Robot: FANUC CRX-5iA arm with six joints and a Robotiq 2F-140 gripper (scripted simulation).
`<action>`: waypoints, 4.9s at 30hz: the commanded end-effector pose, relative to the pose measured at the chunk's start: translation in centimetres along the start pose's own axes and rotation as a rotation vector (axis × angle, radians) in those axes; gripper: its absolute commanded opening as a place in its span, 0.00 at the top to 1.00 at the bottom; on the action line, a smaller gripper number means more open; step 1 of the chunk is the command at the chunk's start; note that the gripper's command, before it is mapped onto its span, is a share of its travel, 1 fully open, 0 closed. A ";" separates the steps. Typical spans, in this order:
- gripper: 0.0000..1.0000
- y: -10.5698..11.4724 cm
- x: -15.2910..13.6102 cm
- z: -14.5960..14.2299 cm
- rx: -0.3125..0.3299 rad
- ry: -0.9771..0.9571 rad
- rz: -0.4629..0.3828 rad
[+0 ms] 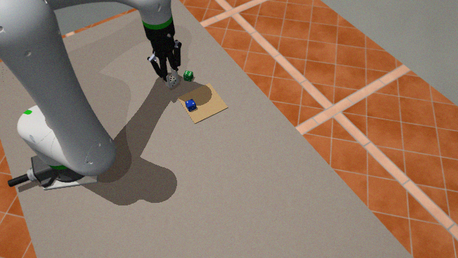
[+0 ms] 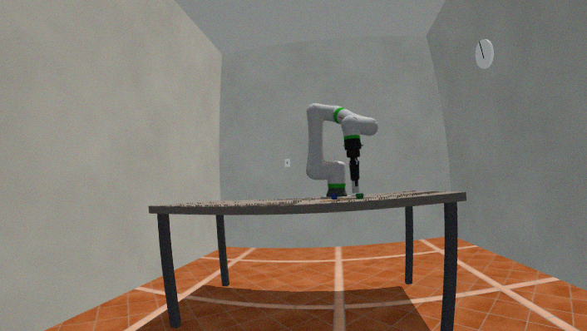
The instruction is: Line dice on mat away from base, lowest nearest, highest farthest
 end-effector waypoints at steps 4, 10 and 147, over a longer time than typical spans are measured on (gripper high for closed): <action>0.84 5.3 0.0 0.0 0.000 0.000 0.000; 0.84 6.8 0.0 0.0 0.000 0.000 0.000; 0.84 -2.3 12.0 -6.2 0.000 1.342 0.000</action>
Point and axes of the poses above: the point where the finger pads meet when closed, its own y axis back along the fingers, its own z axis across the jaws, x = y × z, the point moved 3 cm from there along y, back along the fingers, and after that the axes turned 12 degrees about -y, right-handed, at the moved point
